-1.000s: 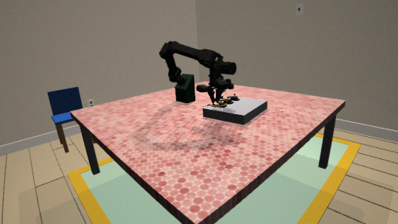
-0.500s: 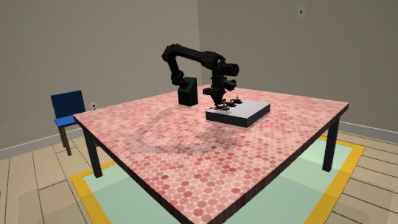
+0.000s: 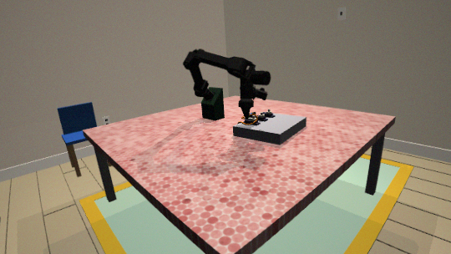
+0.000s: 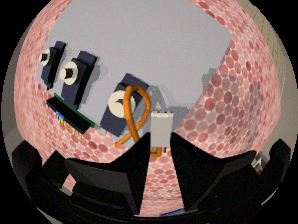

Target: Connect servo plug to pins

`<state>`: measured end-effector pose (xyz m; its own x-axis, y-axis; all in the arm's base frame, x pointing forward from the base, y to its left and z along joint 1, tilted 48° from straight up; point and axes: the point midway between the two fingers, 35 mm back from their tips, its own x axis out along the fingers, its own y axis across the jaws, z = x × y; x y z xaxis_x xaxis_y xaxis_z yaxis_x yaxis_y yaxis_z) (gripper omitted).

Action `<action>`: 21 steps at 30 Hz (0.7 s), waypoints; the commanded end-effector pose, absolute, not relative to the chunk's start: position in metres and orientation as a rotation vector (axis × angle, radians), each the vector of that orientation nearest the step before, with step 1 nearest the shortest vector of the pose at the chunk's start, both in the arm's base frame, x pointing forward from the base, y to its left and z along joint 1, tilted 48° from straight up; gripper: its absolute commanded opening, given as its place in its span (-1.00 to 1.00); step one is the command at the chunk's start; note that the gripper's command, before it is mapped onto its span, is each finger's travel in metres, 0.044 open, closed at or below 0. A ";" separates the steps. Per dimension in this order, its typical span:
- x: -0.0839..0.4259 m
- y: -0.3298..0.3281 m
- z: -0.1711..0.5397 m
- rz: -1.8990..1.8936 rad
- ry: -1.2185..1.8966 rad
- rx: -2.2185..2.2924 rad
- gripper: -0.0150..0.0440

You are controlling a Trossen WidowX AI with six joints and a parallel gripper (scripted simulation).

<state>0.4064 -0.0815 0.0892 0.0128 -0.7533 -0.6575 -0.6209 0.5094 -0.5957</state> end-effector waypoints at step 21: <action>0.406 -0.075 0.095 0.586 1.779 -1.755 -0.49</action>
<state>0.4057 -0.0765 0.0938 0.0193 -0.7510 -0.6600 -0.9853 0.0977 -0.1400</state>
